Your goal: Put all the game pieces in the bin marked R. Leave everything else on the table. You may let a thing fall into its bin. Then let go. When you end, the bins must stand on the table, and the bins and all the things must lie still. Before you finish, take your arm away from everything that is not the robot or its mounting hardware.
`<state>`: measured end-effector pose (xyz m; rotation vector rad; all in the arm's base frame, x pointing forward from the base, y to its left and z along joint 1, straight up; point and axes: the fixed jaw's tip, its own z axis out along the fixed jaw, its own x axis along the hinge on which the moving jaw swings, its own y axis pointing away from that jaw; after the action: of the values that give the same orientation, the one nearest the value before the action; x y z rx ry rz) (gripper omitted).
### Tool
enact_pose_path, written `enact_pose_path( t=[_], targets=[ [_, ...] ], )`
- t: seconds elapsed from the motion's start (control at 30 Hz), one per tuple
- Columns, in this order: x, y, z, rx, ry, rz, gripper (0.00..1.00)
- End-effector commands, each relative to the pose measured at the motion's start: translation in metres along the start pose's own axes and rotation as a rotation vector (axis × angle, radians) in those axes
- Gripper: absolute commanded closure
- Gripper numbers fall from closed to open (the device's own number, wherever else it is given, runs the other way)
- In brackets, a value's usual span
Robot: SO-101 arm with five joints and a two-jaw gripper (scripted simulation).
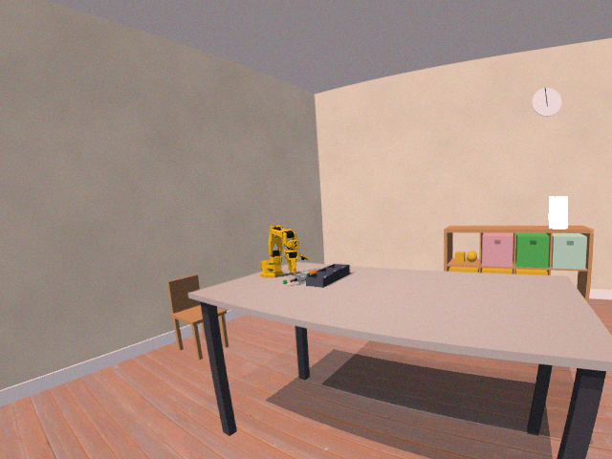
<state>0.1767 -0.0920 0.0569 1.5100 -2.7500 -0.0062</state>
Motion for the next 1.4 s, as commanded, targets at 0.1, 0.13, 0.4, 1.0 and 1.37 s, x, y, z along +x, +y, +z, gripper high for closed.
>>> enact_pose_path(
  t=[0.1,0.13,0.4,1.0,1.37],
  targets=[
    [0.002,-0.002,-0.009,0.043,-0.005,0.002,0.71],
    [0.002,-0.002,-0.009,0.043,-0.005,0.002,0.71],
    [0.002,-0.003,-0.007,0.043,-0.005,0.002,0.71],
    [0.001,-0.006,0.018,0.043,-0.005,0.002,0.71],
    [0.001,-0.006,0.034,0.043,-0.005,0.002,0.71]
  ],
)
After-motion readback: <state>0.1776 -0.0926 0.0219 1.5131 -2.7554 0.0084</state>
